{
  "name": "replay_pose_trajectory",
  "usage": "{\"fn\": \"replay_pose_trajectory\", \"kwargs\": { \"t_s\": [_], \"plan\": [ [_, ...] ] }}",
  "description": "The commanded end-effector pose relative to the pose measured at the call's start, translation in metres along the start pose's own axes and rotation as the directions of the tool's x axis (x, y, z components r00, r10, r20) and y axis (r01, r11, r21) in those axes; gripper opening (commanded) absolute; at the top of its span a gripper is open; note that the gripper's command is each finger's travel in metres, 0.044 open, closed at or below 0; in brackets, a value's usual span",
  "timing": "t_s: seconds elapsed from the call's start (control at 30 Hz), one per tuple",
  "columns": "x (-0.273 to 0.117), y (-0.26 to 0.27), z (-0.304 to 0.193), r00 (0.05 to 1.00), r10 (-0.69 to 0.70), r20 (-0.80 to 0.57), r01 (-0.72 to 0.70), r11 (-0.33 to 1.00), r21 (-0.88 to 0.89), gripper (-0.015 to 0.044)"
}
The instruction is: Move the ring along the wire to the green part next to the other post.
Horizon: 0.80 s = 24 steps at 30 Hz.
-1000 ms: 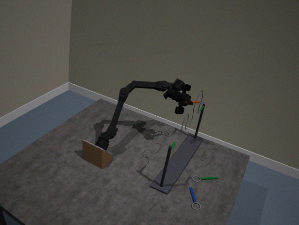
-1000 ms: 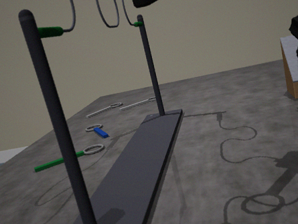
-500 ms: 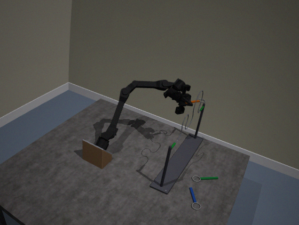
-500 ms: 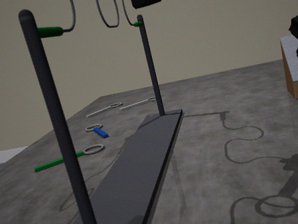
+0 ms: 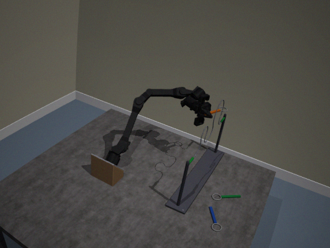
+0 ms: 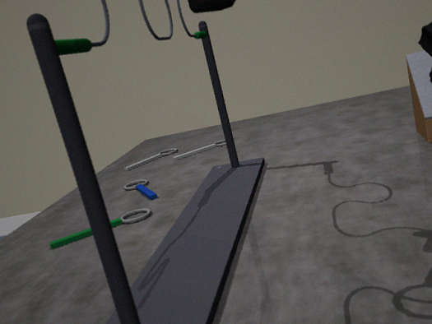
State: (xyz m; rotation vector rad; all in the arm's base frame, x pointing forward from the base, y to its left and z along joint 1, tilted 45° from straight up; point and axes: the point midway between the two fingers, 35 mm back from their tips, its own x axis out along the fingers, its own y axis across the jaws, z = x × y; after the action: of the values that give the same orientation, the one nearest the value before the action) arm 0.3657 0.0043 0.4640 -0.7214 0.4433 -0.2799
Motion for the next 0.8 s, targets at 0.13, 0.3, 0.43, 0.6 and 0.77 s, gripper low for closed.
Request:
{"fn": "replay_pose_trajectory", "kwargs": {
  "t_s": [0.13,0.3,0.43,0.6,0.77],
  "plan": [
    [-0.002,0.000,0.002,0.999,0.033,0.009,-0.034,0.996,0.082,-0.0150],
    [-0.002,0.002,0.002,0.998,0.057,0.012,-0.058,0.990,0.129,-0.0150],
    [-0.002,0.004,0.003,0.997,0.077,0.015,-0.078,0.983,0.168,-0.0150],
    [-0.002,0.007,0.003,0.995,0.102,0.020,-0.104,0.970,0.218,-0.0150],
    [-0.002,0.009,0.004,0.991,0.128,0.028,-0.130,0.954,0.269,-0.0150]
  ]
}}
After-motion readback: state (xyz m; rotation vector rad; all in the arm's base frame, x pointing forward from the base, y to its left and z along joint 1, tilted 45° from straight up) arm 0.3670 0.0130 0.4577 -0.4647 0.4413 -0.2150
